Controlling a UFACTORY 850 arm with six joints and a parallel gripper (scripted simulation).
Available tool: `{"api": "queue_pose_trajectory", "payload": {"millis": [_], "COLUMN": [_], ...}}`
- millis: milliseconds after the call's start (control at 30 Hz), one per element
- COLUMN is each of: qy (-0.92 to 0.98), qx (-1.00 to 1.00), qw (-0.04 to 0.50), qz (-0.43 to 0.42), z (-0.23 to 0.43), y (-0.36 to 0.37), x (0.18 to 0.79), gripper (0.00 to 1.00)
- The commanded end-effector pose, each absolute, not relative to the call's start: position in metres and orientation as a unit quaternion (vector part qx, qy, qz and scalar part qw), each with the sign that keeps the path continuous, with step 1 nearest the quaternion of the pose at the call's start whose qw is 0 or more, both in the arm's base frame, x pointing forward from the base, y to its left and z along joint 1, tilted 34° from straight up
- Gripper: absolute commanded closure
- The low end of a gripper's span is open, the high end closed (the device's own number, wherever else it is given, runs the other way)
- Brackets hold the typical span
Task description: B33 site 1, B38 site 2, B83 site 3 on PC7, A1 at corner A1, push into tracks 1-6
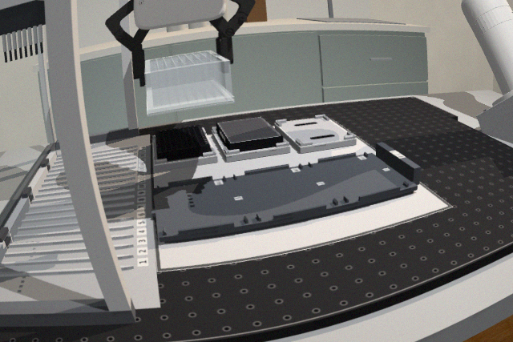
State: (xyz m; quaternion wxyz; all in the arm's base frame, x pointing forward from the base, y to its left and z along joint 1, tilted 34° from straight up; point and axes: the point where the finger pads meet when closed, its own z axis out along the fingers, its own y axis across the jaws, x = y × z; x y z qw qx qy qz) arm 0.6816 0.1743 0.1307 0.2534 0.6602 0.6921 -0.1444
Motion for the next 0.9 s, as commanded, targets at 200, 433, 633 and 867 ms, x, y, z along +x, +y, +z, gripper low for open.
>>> {"api": "queue_pose_trajectory", "payload": {"millis": [200,433,633,867], "qy": [0.692,0.692,0.692,0.692], "qx": [0.660,0.660,0.660,0.660], "qw": [0.254,0.254,0.254,0.254], "qz": [-0.143,-0.143,-0.143,-0.143], "z": [0.132,0.125,0.119,0.110], "y": [0.175,0.171,0.167,0.161], "x": [0.682,0.684,0.685,0.687], "gripper": [1.00,1.00,1.00,1.00]}}
